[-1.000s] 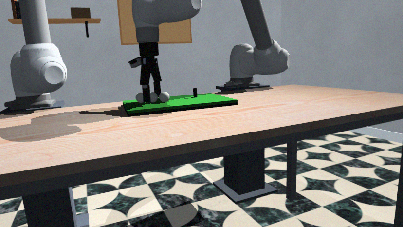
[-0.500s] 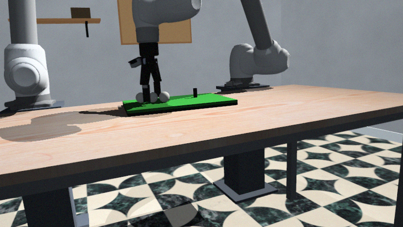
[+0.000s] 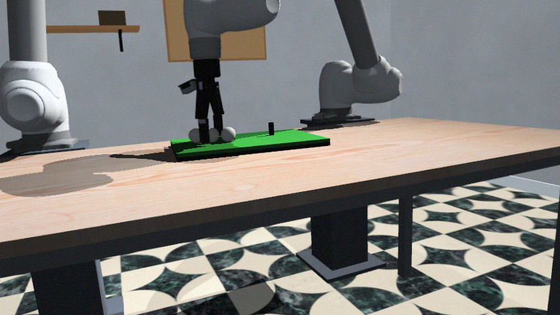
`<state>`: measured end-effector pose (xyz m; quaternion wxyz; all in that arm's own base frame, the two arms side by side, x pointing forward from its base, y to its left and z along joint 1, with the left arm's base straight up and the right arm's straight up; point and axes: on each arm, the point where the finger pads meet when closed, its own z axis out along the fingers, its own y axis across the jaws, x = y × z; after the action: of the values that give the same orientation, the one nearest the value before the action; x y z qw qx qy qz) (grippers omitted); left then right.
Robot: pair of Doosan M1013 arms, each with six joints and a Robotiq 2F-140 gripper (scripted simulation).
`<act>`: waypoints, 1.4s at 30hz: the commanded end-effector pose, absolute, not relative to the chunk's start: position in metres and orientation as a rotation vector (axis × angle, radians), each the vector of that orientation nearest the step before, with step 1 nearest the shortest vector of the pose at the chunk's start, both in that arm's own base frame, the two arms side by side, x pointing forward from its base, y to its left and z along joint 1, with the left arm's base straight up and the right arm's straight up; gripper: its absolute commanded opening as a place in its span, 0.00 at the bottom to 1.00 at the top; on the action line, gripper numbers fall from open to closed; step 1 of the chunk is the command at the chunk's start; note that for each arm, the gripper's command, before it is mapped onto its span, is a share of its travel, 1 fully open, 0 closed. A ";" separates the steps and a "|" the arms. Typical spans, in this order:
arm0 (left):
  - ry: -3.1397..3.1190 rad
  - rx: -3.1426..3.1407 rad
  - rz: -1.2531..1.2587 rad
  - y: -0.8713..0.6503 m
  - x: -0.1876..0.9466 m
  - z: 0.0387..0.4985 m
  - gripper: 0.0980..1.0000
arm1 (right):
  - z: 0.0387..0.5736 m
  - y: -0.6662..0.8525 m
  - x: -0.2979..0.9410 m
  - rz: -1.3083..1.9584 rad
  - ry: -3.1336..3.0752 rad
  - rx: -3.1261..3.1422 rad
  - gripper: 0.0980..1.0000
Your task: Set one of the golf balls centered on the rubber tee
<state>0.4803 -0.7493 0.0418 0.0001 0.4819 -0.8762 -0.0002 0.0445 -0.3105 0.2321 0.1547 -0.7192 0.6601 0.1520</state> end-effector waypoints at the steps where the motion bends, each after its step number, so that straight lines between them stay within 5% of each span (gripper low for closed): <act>1: -2.753 1.514 0.003 -0.750 0.481 0.043 0.00 | 0.233 -0.311 0.045 0.434 1.892 -2.061 1.00; 13: -2.753 1.514 0.003 -0.750 0.481 0.045 0.00 | 0.233 -0.311 0.045 0.434 1.892 -2.061 1.00; 21: -2.753 1.514 0.003 -0.750 0.481 0.122 0.00 | 0.233 -0.311 0.045 0.434 1.892 -2.061 1.00; 42: -2.753 1.514 0.003 -0.684 0.483 0.161 0.00 | 0.233 -0.311 0.045 0.434 1.892 -2.061 1.00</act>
<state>0.4819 -0.7046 0.1533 0.0001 0.4820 -0.8762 -0.0006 0.0445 -0.3104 0.2320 0.1548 -0.7192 0.6601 0.1520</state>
